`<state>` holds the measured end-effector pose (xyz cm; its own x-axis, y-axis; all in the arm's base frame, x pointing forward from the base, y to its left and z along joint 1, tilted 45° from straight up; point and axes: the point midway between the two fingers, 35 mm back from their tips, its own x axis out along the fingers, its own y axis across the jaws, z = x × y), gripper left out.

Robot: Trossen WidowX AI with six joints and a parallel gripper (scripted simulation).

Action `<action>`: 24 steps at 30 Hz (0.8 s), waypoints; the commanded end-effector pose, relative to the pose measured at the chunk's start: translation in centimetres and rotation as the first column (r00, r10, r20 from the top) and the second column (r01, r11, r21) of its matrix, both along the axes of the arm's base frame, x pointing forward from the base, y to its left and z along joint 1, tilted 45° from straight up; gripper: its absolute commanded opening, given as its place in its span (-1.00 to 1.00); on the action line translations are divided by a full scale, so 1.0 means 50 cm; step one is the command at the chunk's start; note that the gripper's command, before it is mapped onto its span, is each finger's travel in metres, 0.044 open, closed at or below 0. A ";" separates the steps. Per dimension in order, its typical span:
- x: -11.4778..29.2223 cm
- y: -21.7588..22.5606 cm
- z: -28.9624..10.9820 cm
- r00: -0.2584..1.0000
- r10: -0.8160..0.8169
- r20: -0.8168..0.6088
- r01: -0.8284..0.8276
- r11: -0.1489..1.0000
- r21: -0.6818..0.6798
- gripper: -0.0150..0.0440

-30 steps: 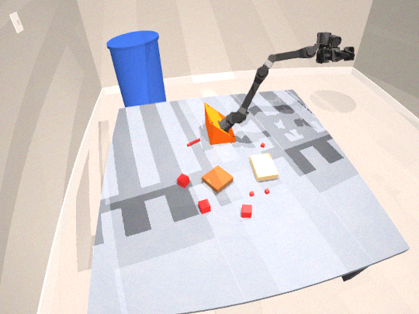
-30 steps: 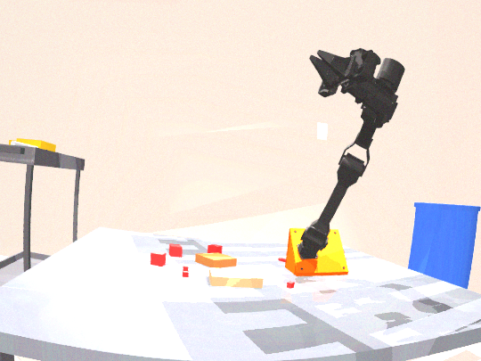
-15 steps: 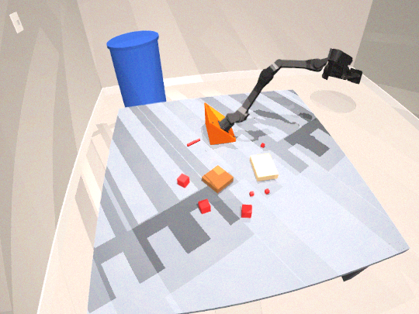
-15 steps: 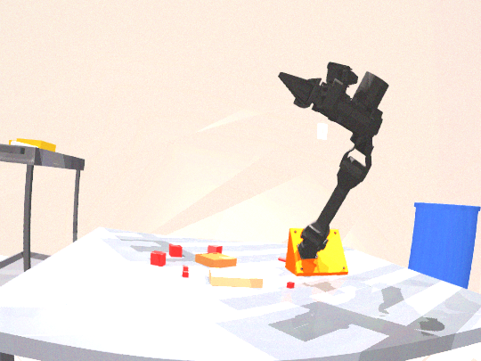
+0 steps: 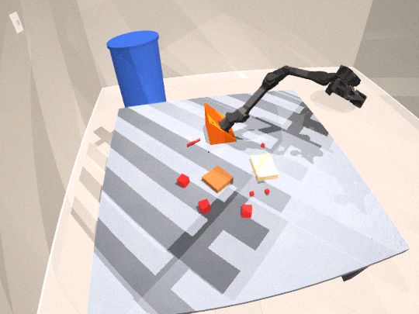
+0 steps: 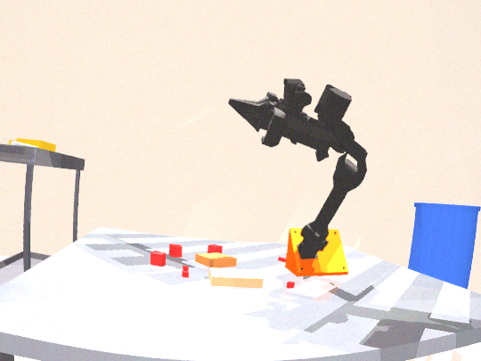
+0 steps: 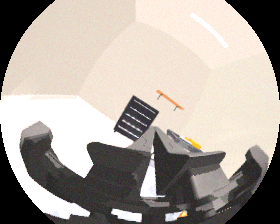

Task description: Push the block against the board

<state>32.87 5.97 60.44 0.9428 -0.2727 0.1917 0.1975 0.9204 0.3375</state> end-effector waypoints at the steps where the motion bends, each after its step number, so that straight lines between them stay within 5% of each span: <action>1: 0.047 0.001 -0.040 0.998 -0.006 -0.061 0.004 0.999 -0.037 -0.49; 24: 0.297 -0.106 -0.406 0.828 -0.072 -0.556 -0.045 0.980 -0.194 -0.49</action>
